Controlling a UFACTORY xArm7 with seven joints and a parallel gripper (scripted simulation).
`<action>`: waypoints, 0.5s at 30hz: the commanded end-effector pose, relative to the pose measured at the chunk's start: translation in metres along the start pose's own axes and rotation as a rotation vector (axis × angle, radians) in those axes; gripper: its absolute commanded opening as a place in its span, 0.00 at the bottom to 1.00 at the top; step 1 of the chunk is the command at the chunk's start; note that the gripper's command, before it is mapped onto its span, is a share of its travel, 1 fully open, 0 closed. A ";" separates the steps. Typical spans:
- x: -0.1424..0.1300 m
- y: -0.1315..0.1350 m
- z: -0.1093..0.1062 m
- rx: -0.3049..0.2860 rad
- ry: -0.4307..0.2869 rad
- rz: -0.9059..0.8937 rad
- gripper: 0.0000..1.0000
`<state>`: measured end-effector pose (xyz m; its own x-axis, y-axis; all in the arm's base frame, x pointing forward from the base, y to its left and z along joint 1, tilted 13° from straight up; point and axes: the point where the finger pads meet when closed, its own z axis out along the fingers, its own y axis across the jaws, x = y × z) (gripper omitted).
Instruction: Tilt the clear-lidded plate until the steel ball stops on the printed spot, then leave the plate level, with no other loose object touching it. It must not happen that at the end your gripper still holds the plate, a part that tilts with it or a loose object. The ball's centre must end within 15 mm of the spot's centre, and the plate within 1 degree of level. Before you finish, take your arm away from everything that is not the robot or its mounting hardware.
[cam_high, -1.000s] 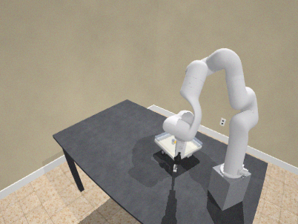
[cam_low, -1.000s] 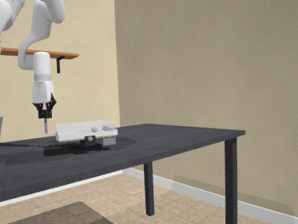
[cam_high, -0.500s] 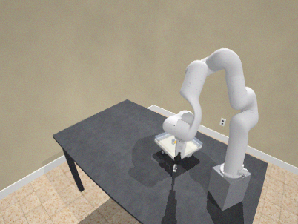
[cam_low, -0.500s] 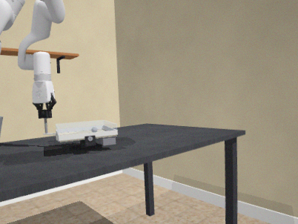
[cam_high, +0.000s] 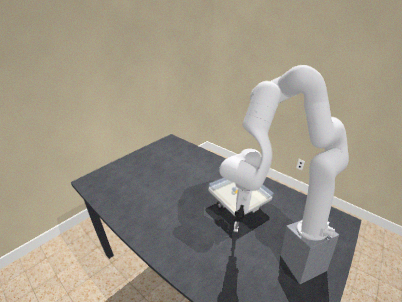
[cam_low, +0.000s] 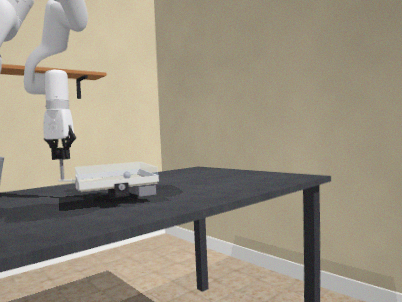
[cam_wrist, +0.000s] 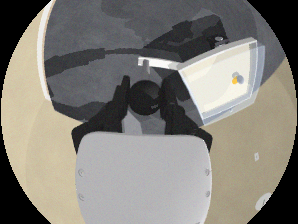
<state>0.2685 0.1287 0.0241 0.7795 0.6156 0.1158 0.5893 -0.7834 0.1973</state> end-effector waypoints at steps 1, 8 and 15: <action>-0.001 0.000 0.000 -0.001 -0.003 -0.001 0.00; -0.002 0.000 0.000 -0.001 -0.003 -0.001 0.00; 0.000 0.000 0.000 -0.001 -0.003 -0.001 0.00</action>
<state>0.2683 0.1287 0.0237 0.7794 0.6158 0.1155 0.5895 -0.7832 0.1977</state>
